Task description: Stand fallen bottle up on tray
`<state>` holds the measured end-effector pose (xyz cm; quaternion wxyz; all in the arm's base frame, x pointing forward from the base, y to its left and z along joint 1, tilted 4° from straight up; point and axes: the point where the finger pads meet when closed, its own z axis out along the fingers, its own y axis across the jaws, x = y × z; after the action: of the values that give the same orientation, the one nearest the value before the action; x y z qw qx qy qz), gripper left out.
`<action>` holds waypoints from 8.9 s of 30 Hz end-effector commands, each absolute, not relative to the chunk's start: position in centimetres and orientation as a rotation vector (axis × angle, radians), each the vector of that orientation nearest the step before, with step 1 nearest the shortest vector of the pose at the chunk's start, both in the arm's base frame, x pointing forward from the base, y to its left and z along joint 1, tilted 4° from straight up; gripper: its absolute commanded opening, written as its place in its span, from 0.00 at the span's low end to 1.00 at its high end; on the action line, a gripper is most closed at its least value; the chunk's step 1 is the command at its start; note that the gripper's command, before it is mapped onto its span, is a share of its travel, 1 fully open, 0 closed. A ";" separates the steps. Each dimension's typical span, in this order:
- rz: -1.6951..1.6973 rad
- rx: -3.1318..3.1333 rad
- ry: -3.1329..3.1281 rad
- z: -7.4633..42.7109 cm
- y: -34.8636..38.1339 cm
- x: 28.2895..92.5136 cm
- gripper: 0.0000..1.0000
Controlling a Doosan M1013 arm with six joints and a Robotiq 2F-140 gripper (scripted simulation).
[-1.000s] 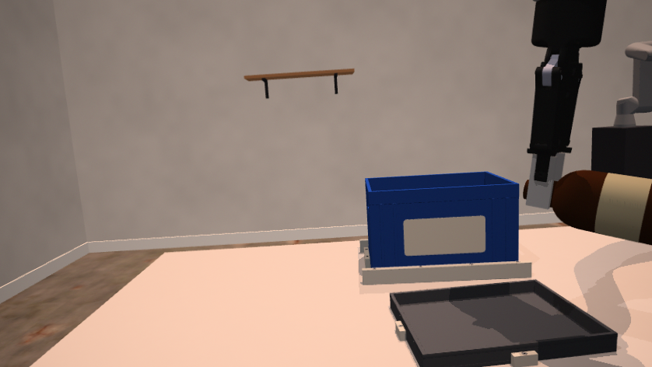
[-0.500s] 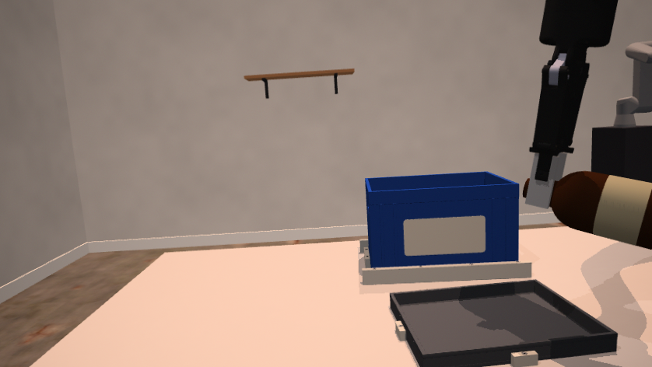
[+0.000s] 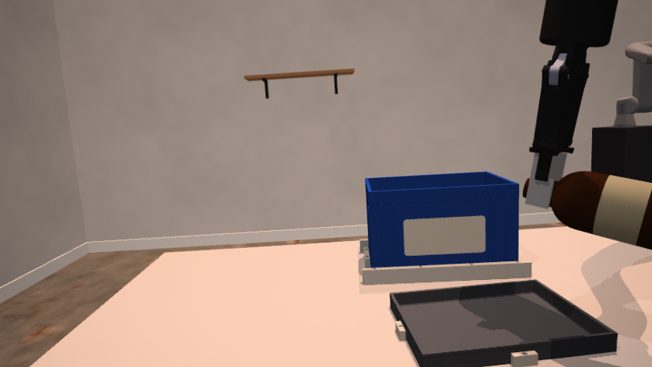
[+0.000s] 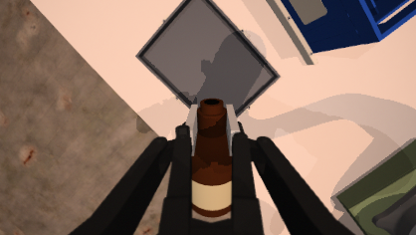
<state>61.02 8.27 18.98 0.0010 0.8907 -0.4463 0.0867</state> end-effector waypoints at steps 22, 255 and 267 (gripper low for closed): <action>0.272 2.796 -1.401 19.0 8.3 61.0 0.10; 0.920 2.454 -1.262 18.8 9.0 60.5 0.10; 0.920 2.454 -1.262 18.8 9.0 60.5 0.10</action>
<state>60.46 9.03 18.83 0.1163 0.8379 -0.4308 0.3143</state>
